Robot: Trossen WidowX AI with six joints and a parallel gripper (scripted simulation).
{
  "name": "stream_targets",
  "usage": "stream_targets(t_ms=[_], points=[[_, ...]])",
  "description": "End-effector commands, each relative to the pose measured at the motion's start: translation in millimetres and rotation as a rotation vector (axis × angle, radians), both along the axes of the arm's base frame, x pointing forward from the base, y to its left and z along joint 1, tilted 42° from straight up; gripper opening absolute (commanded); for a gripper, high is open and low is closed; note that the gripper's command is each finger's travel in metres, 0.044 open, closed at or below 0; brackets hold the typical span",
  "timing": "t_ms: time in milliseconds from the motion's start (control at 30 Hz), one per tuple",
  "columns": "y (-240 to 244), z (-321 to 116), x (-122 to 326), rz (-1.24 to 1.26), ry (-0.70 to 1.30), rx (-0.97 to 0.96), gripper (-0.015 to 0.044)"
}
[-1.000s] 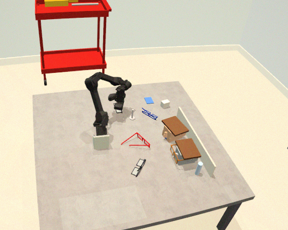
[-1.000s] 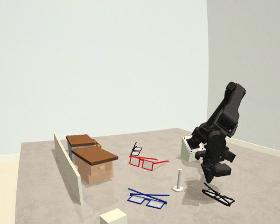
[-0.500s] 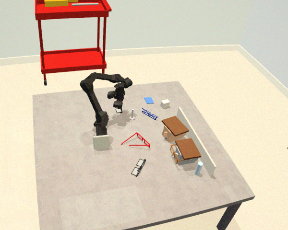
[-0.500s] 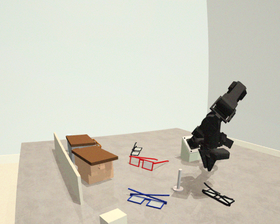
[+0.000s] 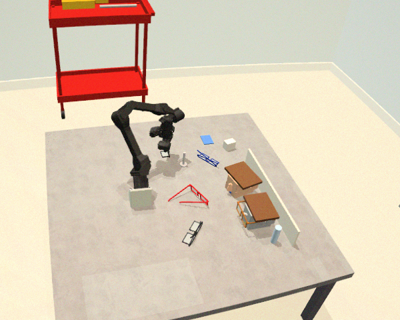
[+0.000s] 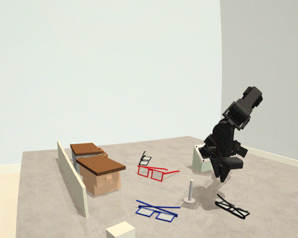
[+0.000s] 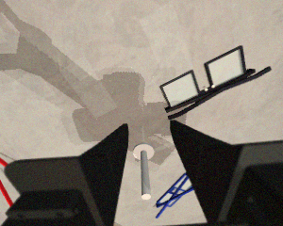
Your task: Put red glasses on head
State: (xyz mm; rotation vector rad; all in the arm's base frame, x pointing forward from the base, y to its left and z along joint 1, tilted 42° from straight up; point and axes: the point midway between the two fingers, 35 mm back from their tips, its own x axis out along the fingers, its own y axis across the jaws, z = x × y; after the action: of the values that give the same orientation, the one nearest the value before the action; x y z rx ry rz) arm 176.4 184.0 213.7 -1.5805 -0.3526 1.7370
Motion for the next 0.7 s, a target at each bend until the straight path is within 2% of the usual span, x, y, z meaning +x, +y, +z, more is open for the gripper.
stream_targets(t_ms=[0, 333, 533, 667], points=[[-21, -16, 21, -0.099, 0.043, -0.038, 0.0200], [-119, -102, 88, -0.397, 0.301, -0.094, 0.0200], [-184, -168, 95, -0.530, 0.491, -0.021, 0.0200], [-201, -185, 93, -0.563, 0.533, 0.008, 0.0200]])
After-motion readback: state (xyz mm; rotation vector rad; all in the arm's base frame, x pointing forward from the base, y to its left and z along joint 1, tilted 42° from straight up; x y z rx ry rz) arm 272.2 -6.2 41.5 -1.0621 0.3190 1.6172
